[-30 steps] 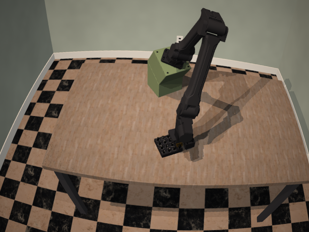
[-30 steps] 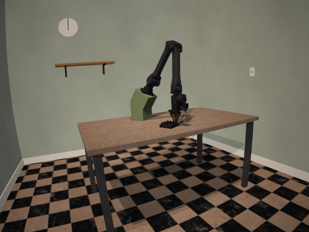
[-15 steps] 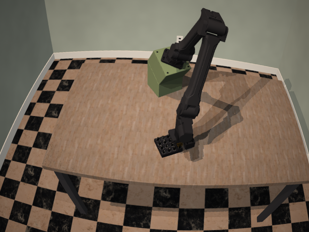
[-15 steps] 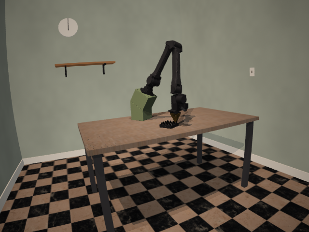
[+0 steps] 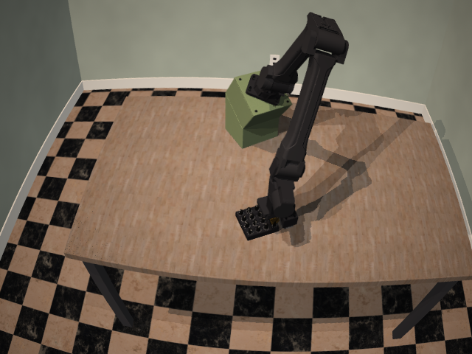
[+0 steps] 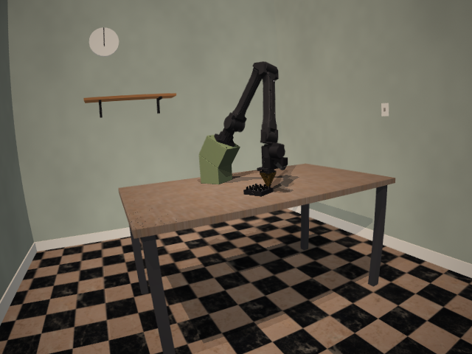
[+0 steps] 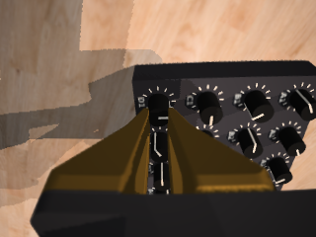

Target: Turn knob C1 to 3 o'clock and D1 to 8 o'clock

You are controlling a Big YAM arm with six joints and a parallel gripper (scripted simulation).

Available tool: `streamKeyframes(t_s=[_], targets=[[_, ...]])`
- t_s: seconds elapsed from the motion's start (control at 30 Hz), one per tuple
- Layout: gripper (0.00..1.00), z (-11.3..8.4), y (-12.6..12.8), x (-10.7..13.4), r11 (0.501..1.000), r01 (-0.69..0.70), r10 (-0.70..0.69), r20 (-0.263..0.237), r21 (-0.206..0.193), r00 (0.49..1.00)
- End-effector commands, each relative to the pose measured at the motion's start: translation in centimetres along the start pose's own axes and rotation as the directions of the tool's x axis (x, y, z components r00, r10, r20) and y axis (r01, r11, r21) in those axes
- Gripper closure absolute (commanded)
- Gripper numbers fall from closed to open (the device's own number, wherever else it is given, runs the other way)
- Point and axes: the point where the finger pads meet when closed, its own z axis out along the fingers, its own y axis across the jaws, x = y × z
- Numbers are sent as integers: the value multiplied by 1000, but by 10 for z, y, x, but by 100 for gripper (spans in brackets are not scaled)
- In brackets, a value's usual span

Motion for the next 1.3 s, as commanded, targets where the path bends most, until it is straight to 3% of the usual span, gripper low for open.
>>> streamKeyframes(t_s=[0.0,0.67,1.27], targets=[[92,-1,0,-16,1000,8,-8,33,8,999],[92,-1,0,-16,998,67,-68,33,9,997],[92,-1,0,-16,964,264,-265,31,13,964]])
